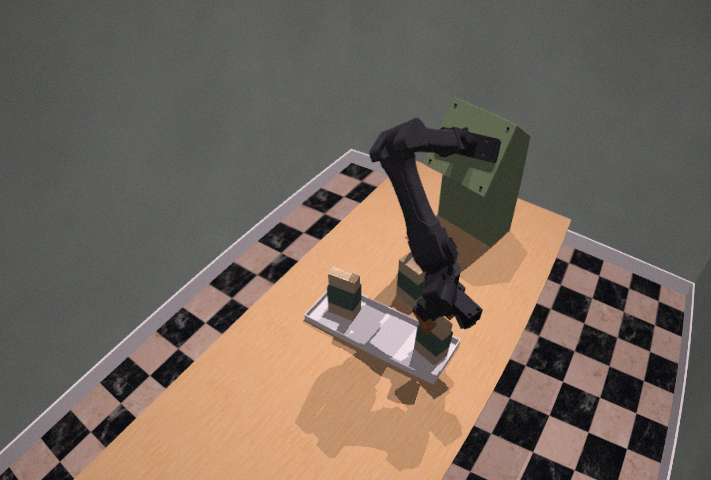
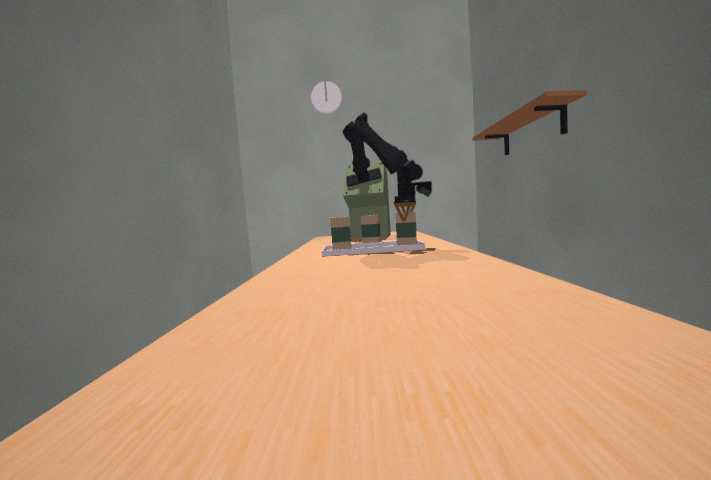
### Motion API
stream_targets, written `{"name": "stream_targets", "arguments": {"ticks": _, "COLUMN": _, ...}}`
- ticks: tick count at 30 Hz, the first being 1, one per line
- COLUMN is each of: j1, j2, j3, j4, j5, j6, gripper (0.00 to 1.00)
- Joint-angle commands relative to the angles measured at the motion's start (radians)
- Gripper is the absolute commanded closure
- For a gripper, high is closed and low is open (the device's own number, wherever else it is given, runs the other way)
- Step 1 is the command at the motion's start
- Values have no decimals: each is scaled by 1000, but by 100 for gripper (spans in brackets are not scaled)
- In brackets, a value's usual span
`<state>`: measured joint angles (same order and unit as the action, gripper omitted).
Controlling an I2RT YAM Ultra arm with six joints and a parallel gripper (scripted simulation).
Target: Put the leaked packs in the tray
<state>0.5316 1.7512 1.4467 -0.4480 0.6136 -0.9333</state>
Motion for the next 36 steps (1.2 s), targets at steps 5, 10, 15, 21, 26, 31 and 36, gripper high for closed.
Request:
{"name": "stream_targets", "arguments": {"ticks": 5, "j1": 15, "j2": -16, "j3": 37, "j4": 9, "j5": -13, "j6": -8, "gripper": 21}}
{"name": "stream_targets", "arguments": {"ticks": 10, "j1": 15, "j2": -16, "j3": 37, "j4": 9, "j5": -13, "j6": -8, "gripper": 21}}
{"name": "stream_targets", "arguments": {"ticks": 15, "j1": 15, "j2": -16, "j3": 37, "j4": 9, "j5": -13, "j6": -8, "gripper": 21}}
{"name": "stream_targets", "arguments": {"ticks": 21, "j1": 15, "j2": -16, "j3": 37, "j4": 9, "j5": -13, "j6": -8, "gripper": 21}}
{"name": "stream_targets", "arguments": {"ticks": 26, "j1": 15, "j2": -16, "j3": 37, "j4": 9, "j5": -13, "j6": -8, "gripper": 21}}
{"name": "stream_targets", "arguments": {"ticks": 31, "j1": 15, "j2": -16, "j3": 37, "j4": 9, "j5": -13, "j6": -8, "gripper": 21}}
{"name": "stream_targets", "arguments": {"ticks": 36, "j1": 20, "j2": -35, "j3": 35, "j4": -16, "j5": -11, "j6": 2, "gripper": 21}}
